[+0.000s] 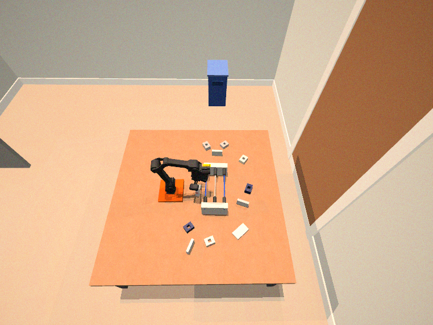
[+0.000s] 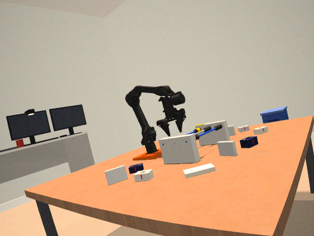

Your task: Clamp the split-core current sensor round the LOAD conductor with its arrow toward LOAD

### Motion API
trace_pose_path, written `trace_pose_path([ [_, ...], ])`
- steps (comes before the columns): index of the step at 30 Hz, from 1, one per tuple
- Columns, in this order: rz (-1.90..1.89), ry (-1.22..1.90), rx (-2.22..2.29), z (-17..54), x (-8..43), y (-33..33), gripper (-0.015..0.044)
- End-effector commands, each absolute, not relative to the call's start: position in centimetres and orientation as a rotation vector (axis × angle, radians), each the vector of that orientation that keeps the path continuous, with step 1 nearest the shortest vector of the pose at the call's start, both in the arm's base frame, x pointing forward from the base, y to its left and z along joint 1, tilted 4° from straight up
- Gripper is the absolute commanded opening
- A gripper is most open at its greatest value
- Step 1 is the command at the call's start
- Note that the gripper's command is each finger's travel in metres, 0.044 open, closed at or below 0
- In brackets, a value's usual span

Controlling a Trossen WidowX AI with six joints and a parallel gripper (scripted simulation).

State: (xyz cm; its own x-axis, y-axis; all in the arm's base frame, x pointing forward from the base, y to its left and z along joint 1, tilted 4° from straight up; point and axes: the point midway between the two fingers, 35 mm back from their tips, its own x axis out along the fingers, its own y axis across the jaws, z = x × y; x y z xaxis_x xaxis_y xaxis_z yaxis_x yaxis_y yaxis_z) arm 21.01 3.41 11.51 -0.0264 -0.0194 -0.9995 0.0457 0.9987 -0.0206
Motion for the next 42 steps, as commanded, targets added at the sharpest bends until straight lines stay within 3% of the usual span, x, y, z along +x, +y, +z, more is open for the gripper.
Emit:
trace_pose_path([
  [1,-0.065,1.603,0.021,10.6,20.9,3.2,0.044],
  [32,-0.065,1.603,0.021,6.0,20.6,3.1,0.044],
  [38,-0.058,1.6,0.025,6.4,20.8,3.2,0.0282],
  [42,-0.058,1.6,0.025,6.4,20.8,3.2,0.0256],
])
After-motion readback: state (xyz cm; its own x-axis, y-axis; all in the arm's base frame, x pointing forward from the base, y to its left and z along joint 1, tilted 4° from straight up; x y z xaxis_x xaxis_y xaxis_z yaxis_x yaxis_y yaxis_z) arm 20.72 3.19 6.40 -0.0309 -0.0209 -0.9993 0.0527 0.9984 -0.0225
